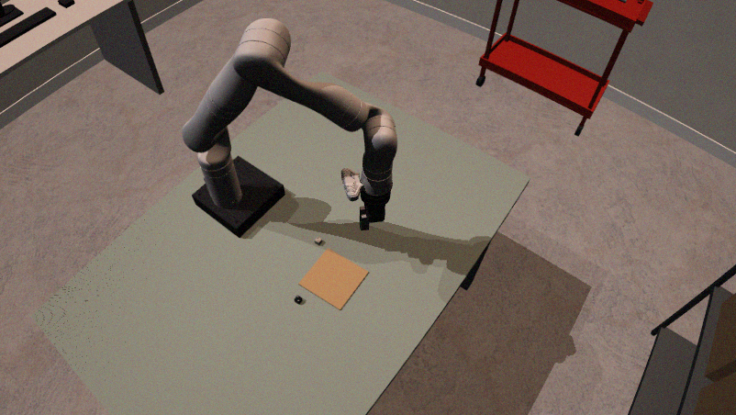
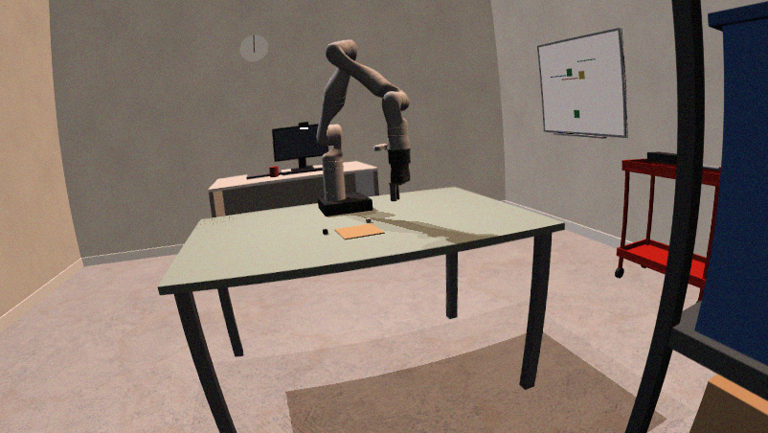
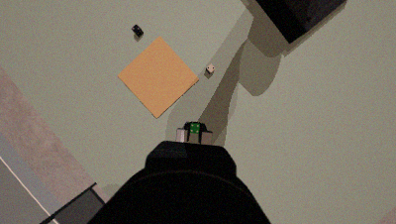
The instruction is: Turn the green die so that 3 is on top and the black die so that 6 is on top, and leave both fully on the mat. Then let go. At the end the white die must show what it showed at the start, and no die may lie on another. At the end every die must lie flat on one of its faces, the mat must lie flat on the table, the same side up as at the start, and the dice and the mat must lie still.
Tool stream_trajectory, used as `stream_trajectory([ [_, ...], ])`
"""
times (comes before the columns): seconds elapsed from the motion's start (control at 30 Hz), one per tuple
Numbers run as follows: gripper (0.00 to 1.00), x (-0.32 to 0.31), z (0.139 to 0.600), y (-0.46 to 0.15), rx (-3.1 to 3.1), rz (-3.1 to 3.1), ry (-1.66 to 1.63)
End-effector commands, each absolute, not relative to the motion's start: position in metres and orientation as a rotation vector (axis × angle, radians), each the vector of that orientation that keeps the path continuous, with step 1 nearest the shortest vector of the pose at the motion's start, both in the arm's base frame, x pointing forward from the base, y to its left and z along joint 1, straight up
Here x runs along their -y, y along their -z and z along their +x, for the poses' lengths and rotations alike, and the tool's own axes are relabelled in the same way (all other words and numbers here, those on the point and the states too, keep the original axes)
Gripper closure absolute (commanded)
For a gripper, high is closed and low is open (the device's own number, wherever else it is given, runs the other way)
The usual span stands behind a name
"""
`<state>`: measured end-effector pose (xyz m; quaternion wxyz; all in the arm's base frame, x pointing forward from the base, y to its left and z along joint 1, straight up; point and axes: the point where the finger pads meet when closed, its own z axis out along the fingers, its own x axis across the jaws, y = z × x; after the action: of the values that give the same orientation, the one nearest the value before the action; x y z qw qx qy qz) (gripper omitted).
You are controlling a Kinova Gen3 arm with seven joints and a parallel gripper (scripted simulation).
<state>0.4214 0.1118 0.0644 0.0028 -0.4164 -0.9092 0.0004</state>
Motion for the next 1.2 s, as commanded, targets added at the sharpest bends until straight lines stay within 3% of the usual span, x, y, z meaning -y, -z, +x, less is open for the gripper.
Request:
stream_trajectory([
  [0.0,0.66,-0.1108,0.4229,-0.0647,2.851,-1.306,0.002],
  [1.17,0.66,-0.1105,0.427,-0.0647,2.905,-1.235,0.076],
])
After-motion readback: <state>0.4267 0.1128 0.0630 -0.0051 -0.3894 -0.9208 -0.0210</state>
